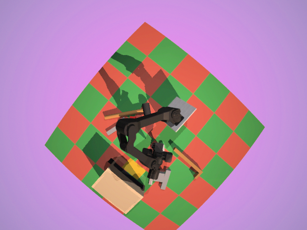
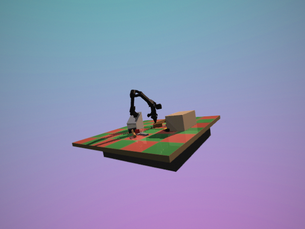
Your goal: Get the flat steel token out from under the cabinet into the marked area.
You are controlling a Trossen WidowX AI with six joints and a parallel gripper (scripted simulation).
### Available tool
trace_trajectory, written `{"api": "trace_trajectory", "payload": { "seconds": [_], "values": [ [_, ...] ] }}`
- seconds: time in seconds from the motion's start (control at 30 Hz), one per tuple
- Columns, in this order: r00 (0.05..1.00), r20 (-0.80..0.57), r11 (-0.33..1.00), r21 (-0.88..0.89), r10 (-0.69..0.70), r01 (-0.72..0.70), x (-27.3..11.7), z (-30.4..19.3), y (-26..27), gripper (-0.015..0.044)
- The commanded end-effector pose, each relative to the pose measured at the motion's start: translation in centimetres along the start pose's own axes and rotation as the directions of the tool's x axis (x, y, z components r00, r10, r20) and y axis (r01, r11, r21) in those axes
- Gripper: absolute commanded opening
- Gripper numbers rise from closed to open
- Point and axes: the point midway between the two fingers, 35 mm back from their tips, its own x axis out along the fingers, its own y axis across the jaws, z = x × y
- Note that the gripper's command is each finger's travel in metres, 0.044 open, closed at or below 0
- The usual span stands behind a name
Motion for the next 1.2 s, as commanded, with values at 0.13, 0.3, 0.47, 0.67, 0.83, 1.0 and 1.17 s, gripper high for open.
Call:
{"api": "trace_trajectory", "payload": {
  "seconds": [0.13, 0.3, 0.47, 0.67, 0.83, 1.0, 1.17],
  "values": [
    [1.0, 0.004, 1.0, -0.006, 0.004, -0.004, 1.3, 0.1, 0.0, 0.027],
    [1.0, 0.004, 1.0, -0.006, 0.004, -0.004, 2.1, 0.1, 0.0, 0.027],
    [1.0, 0.004, 1.0, -0.006, 0.004, -0.004, 2.9, 0.1, 0.0, 0.027],
    [1.0, 0.005, 1.0, -0.006, 0.005, -0.005, 3.9, 0.2, 0.0, 0.027],
    [1.0, 0.006, 1.0, -0.006, 0.006, -0.006, 4.7, 0.3, 0.0, 0.027],
    [1.0, 0.007, 1.0, -0.006, 0.007, -0.007, 5.1, 0.3, 0.0, 0.027],
    [1.0, 0.003, 1.0, 0.002, 0.002, -0.002, 4.8, 0.1, 0.0, 0.0165]
  ]
}}
